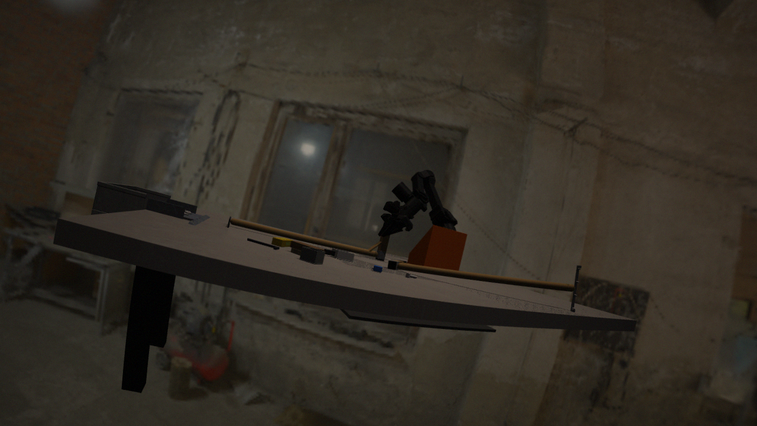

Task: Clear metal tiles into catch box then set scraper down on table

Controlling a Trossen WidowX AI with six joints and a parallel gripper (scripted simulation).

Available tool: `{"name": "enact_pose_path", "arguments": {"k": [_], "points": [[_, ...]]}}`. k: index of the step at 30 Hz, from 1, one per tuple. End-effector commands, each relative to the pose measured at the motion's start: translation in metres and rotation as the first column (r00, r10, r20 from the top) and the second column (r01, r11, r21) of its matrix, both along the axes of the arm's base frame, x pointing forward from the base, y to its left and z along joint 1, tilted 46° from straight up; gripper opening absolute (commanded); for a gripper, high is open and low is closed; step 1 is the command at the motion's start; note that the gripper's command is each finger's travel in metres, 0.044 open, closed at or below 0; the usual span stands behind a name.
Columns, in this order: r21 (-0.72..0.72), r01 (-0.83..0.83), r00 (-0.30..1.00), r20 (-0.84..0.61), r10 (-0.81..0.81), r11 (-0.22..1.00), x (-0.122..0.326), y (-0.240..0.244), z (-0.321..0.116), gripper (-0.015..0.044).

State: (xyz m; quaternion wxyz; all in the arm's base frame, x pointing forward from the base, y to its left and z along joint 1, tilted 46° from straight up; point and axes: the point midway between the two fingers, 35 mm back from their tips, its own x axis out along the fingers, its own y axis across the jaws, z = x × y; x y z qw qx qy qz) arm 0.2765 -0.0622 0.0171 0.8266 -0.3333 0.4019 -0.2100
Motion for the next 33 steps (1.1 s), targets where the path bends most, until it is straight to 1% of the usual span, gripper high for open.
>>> {"name": "enact_pose_path", "arguments": {"k": [1,33], "points": [[0.004,-0.005,1.0,0.007,0.005,1.0,0.01,0.001,0.003,0.0],[0.002,0.001,1.0,0.017,-0.001,1.0,0.061,-0.006,0.011,0.0]]}}
